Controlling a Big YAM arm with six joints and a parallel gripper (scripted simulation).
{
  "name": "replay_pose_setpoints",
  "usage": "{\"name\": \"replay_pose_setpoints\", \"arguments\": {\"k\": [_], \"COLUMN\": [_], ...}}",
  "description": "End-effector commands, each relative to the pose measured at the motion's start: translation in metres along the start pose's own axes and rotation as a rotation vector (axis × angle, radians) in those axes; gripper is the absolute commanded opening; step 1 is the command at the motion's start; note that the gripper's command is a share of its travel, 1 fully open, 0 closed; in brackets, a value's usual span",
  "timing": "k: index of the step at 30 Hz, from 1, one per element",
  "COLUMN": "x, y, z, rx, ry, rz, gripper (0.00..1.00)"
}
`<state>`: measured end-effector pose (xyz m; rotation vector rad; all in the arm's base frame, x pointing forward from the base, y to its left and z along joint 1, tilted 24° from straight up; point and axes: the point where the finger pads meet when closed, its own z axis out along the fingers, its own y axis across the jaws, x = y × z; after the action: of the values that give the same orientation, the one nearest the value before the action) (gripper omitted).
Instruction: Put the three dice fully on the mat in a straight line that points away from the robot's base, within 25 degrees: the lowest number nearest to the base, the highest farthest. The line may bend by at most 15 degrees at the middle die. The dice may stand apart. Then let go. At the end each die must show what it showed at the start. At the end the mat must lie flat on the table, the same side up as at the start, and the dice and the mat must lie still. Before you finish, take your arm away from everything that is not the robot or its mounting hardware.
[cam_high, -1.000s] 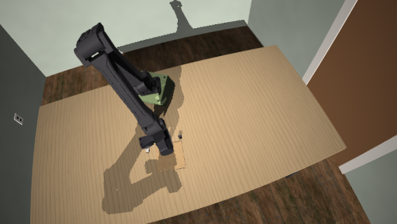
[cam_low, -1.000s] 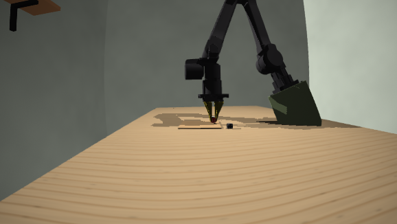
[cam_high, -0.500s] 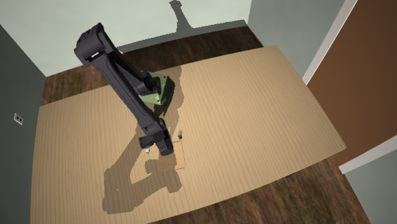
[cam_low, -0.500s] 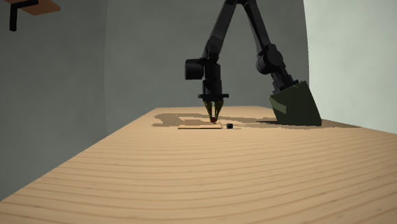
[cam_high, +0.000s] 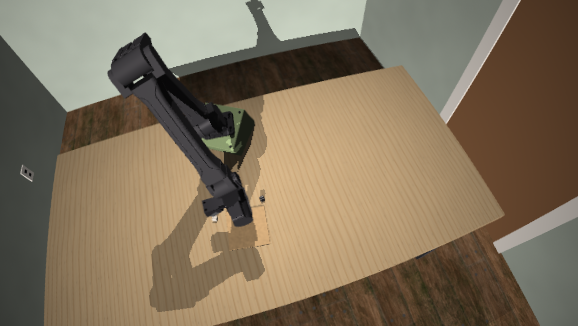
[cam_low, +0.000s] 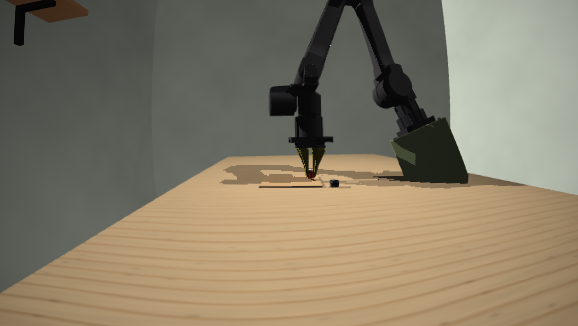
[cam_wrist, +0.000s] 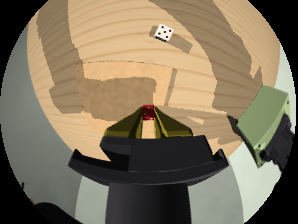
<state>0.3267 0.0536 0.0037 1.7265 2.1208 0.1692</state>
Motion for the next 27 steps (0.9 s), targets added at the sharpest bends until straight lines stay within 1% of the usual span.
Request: {"name": "replay_pose_setpoints", "arguments": {"k": [1,27], "x": [-0.0057,-0.0054], "y": [0.0226,0.0216], "z": [-0.0052,-0.0042], "rx": [-0.049,-0.045], "ry": [-0.002,-0.003], "rz": [0.019,0.020], "gripper": [0.11,0.11]}}
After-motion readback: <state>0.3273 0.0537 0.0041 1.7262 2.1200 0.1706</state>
